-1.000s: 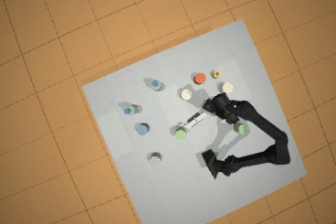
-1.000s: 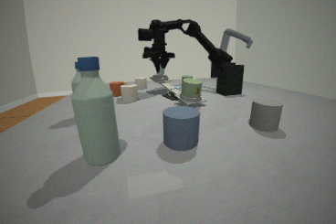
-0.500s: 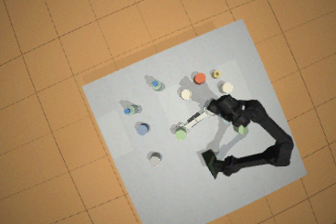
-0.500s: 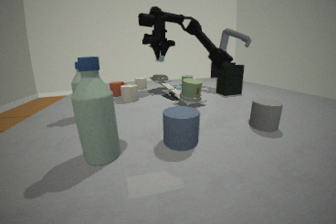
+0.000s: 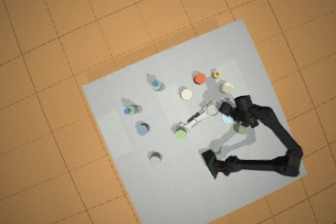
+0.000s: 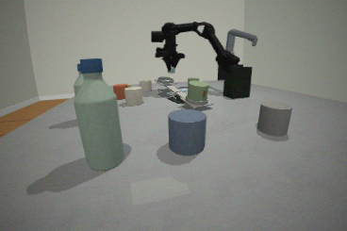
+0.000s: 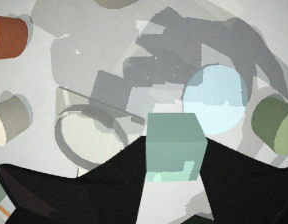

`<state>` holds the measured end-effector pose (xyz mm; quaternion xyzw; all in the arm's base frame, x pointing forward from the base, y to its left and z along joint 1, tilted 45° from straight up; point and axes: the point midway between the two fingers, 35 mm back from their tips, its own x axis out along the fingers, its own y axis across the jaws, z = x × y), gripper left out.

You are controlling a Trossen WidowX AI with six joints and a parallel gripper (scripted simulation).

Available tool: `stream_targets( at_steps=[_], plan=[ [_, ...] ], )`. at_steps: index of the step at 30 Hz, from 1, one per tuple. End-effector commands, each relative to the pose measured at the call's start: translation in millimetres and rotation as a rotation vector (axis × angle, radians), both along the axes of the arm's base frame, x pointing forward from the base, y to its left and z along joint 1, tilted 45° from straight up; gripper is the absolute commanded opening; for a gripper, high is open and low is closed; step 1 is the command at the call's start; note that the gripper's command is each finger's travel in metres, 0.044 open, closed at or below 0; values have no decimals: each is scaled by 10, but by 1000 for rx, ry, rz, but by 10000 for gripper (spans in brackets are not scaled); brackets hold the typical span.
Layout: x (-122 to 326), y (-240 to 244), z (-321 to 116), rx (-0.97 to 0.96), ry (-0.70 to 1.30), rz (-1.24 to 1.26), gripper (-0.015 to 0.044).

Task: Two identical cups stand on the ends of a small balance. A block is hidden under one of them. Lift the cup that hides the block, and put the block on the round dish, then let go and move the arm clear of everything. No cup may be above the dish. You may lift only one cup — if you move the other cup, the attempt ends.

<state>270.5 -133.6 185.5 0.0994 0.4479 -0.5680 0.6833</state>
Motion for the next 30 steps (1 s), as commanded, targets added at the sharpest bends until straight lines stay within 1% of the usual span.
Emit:
stream_targets(
  at_steps=[1, 10, 15, 24, 30],
  plan=[
    [-205, -180, -10, -1, 3, 4, 0],
    [-699, -526, -36, -34, 9, 2, 0],
    [-707, -564, -69, -35, 9, 2, 0],
    [-731, -822, -318, -37, 9, 2, 0],
    [-732, -839, -334, -37, 9, 2, 0]
  ],
)
